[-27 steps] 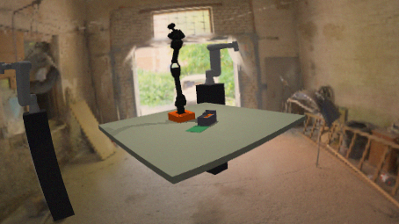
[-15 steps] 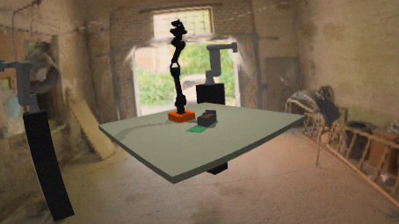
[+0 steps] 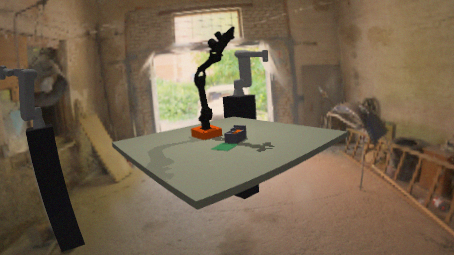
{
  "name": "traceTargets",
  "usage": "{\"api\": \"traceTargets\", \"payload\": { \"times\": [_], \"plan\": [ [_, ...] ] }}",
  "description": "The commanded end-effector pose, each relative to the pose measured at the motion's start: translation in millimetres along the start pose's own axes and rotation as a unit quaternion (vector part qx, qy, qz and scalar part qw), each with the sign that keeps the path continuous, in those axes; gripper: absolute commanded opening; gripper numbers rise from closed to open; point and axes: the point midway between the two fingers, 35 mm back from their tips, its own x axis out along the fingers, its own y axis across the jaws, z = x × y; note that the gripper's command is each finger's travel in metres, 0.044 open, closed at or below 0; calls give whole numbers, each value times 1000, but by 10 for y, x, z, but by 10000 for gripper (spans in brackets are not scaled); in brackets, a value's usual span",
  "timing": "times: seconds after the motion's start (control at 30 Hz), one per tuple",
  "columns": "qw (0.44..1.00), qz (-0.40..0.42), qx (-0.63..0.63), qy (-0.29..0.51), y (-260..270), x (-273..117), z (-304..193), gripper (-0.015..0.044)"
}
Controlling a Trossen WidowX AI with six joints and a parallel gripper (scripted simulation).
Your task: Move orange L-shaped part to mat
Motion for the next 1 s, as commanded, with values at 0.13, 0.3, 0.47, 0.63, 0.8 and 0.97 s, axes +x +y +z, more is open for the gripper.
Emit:
{"api": "traceTargets", "payload": {
  "times": [0.13, 0.3, 0.47, 0.63, 0.8, 0.97],
  "plan": [
    [963, -117, 19, 242, -494, -369, -1520, 180],
    [901, -163, 28, 401, -592, -921, -2421, 180],
    [805, -187, 17, 563, -577, -1716, -3150, 180],
    [670, -186, -3, 719, -443, -2703, -3603, 180],
    [488, -157, -33, 858, -235, -3786, -3664, 180],
    [343, -121, -55, 930, -87, -4451, -3452, 180]
  ]
}}
